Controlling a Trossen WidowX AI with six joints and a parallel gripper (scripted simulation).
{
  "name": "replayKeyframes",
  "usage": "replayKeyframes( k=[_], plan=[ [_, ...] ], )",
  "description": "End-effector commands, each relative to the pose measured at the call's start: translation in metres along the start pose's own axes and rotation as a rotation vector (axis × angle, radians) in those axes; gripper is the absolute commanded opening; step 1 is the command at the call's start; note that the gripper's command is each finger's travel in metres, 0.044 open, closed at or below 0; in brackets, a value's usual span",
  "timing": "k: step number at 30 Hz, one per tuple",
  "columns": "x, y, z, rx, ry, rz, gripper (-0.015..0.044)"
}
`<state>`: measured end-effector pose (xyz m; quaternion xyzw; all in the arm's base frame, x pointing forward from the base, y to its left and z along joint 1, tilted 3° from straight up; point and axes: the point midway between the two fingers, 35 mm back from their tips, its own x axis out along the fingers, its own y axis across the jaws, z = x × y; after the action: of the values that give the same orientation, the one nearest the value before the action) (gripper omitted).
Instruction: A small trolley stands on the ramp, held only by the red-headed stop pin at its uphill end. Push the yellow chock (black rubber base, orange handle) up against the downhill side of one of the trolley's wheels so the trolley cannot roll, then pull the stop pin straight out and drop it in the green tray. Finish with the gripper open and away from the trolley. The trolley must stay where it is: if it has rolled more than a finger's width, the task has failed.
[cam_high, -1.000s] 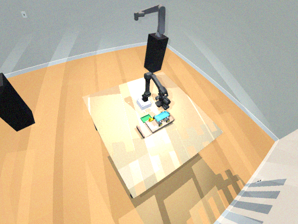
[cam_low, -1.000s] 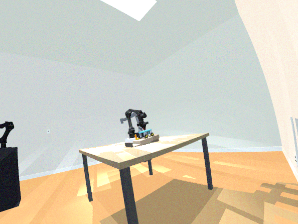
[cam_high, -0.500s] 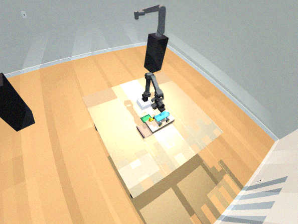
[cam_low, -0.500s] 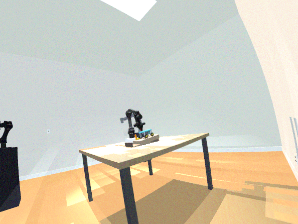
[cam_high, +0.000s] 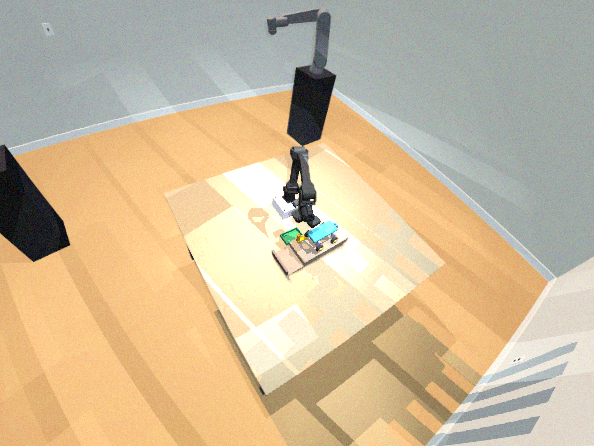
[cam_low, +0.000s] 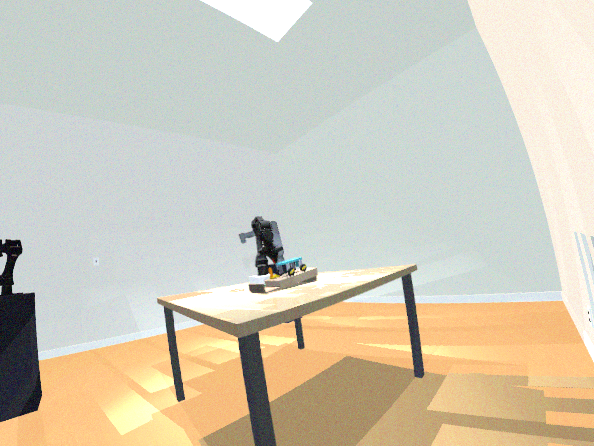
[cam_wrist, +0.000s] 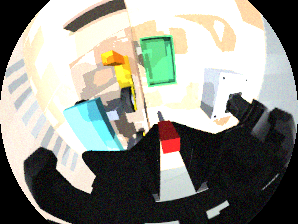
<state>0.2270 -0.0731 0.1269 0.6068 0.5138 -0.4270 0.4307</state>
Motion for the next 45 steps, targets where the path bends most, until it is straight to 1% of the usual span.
replayKeyframes(
  k=[1, 13, 19, 45],
  plan=[
    [-0.002, 0.0, 0.016, -0.004, 0.0, -0.005, 0.0],
    [-0.007, -0.003, 0.064, -0.005, -0.005, -0.005, 0.0],
    [-0.007, -0.003, 0.066, 0.016, -0.01, -0.004, 0.0],
    [-0.006, -0.004, 0.061, 0.791, -0.143, 0.072, 0.0]
  ],
)
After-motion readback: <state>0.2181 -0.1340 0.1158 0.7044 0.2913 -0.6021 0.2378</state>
